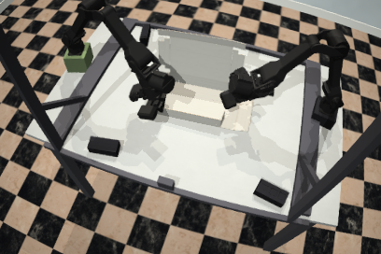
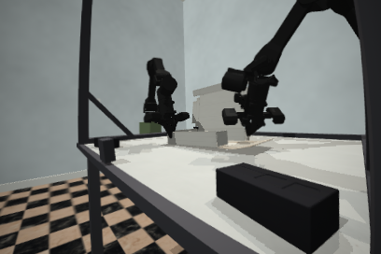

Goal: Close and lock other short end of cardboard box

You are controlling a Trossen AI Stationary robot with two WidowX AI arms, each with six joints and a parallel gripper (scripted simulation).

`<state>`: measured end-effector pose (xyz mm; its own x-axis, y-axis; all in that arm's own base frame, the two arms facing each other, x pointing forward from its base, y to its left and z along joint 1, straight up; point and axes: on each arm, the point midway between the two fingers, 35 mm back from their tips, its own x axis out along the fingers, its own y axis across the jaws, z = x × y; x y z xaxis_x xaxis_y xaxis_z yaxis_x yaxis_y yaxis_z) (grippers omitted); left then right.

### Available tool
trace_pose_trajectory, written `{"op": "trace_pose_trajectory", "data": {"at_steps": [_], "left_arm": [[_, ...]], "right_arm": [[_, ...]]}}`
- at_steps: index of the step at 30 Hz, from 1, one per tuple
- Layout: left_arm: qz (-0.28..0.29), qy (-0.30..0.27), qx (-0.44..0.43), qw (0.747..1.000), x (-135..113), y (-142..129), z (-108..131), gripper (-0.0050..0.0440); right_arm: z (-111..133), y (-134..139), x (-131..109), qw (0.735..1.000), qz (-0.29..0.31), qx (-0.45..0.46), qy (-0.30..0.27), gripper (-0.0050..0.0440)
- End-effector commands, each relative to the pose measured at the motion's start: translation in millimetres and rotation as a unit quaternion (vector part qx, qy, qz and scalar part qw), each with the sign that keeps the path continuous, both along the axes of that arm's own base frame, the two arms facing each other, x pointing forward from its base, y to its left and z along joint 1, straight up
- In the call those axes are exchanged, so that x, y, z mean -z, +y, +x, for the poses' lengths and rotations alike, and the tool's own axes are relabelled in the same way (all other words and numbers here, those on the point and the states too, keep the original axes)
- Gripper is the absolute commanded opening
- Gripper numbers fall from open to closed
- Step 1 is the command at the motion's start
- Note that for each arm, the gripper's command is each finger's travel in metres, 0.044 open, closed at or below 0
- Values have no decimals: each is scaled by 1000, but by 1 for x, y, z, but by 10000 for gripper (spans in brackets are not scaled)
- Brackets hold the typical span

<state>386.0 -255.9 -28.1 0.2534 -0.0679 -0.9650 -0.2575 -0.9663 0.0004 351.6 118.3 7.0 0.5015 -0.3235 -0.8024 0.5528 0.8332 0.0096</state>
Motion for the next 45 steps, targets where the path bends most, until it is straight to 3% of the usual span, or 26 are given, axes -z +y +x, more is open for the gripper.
{"op": "trace_pose_trajectory", "data": {"at_steps": [1, 27, 32, 45], "left_arm": [[-10, -12, 2, 1000, -12, -4, 5, 4], [-10, -12, 2, 1000, -12, -4, 5, 4], [-10, -12, 2, 1000, -12, -4, 5, 4], [-10, -12, 2, 1000, -12, -4, 4, 4]], "right_arm": [[7, 5, -6, 1000, 9, 25, 1, 0], [14, 9, -13, 996, 21, 87, 12, 0], [18, 11, -14, 989, 34, 145, 23, 0], [21, 12, -16, 987, 36, 153, 24, 0]]}}
